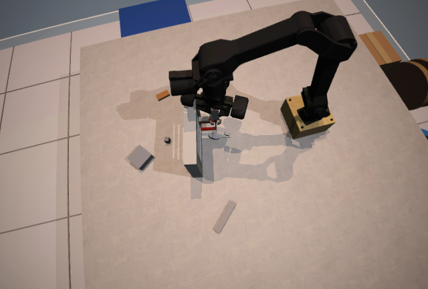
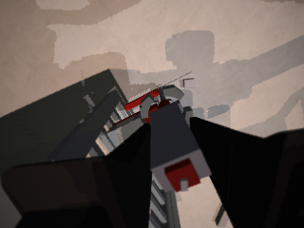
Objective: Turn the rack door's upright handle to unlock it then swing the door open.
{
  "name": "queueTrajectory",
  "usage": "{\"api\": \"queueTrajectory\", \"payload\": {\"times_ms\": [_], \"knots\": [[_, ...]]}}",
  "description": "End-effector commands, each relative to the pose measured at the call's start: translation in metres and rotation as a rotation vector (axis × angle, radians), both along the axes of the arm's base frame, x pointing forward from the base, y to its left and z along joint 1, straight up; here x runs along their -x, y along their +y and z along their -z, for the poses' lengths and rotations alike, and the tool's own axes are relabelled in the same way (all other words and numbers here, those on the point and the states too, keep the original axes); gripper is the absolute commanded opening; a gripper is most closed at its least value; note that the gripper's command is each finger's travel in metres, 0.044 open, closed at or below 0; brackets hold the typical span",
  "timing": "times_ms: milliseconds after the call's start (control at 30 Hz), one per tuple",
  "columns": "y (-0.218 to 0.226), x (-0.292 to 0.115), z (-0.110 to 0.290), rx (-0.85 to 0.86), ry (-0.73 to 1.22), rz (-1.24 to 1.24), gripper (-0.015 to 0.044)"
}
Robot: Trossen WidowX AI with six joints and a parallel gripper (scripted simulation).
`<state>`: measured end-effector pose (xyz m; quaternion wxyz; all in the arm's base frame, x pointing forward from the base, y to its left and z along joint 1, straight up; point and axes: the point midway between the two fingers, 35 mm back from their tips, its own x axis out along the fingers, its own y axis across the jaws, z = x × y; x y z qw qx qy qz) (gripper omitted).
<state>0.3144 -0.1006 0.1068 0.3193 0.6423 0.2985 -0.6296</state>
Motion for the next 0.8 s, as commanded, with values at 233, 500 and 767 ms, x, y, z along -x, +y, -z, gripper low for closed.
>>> {"api": "queueTrajectory", "payload": {"times_ms": [233, 500, 767], "knots": [[0.0012, -0.0012, 0.0016, -0.009, -0.005, 0.02, 0.0289], [0.0012, -0.0011, 0.0016, 0.001, -0.001, -0.301, 0.0289], [0.0012, -0.0011, 0.0016, 0.014, 0.005, -0.697, 0.0289]]}}
